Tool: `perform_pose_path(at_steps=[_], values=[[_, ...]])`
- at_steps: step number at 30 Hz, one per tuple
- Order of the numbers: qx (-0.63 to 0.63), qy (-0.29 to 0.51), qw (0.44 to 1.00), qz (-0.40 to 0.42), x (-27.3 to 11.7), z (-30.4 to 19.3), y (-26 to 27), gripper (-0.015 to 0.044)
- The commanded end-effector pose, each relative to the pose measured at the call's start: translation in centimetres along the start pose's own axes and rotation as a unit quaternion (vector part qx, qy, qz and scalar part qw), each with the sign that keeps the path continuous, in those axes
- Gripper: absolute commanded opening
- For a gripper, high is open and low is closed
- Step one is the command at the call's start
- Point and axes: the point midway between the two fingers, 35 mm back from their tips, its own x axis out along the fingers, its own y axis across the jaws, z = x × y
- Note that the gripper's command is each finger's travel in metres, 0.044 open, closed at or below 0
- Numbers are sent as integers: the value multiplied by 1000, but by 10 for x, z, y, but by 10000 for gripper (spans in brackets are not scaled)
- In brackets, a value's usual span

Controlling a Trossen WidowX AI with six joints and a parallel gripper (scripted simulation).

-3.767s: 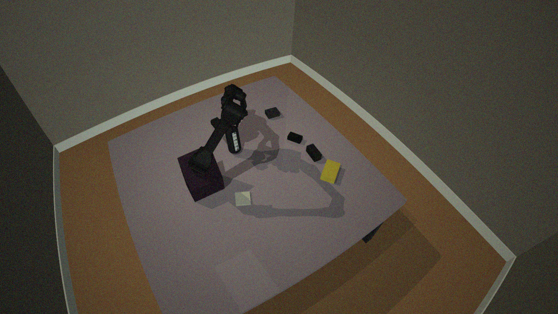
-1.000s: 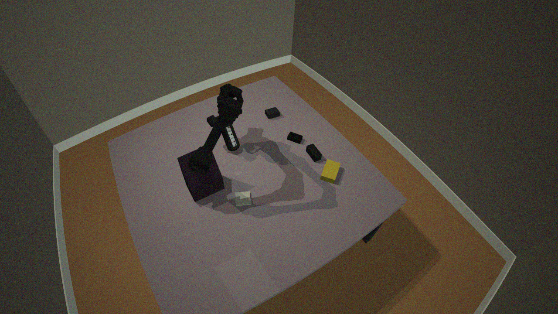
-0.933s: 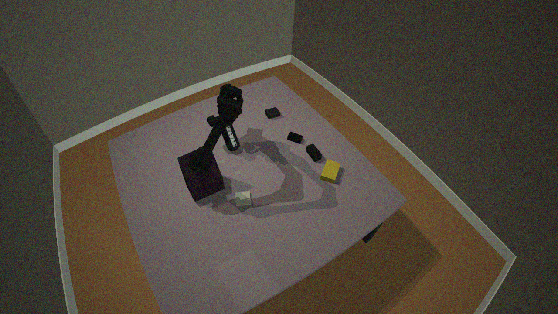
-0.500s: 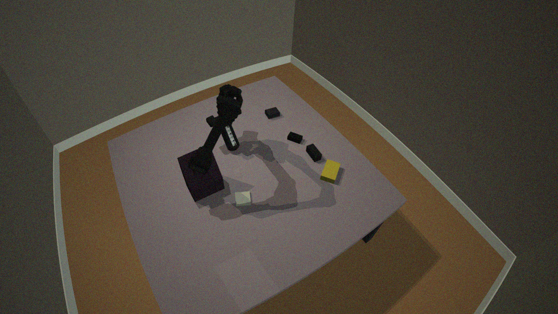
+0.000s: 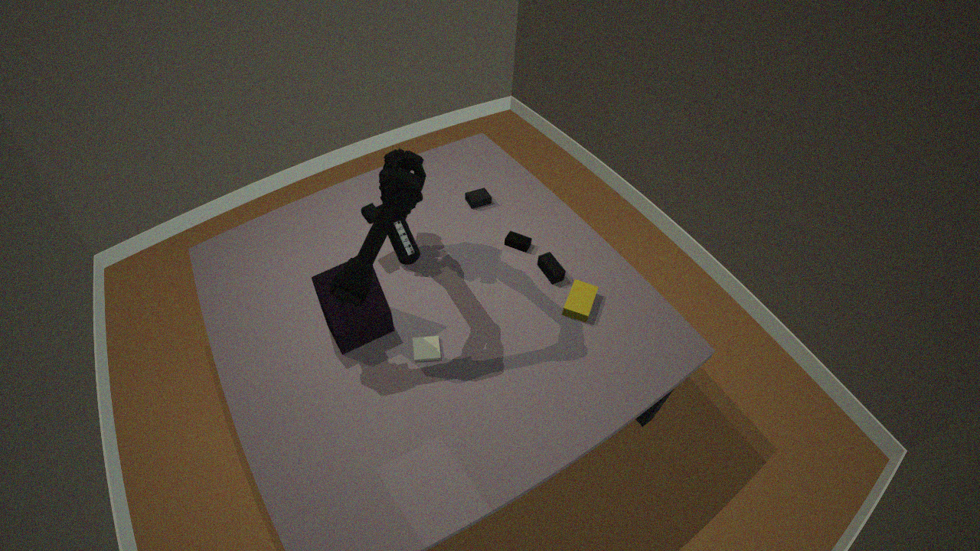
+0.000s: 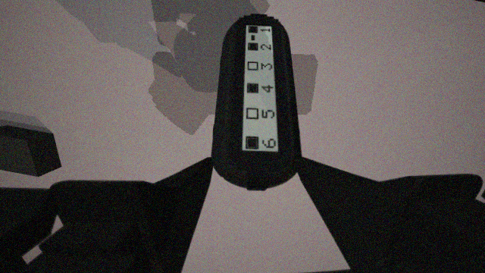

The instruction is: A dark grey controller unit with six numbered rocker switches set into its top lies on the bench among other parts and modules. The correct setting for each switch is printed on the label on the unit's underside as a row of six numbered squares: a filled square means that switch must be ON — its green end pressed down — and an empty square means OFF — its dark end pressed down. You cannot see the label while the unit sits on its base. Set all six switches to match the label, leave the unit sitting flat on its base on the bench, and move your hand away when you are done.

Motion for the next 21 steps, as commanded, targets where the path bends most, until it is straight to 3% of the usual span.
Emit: perform_pose_path(at_steps=[1, 21], values=[[1, -8, 1000, -7, 8, 2, -2, 338], [1, -8, 1000, -6, 21, -7, -2, 338]])
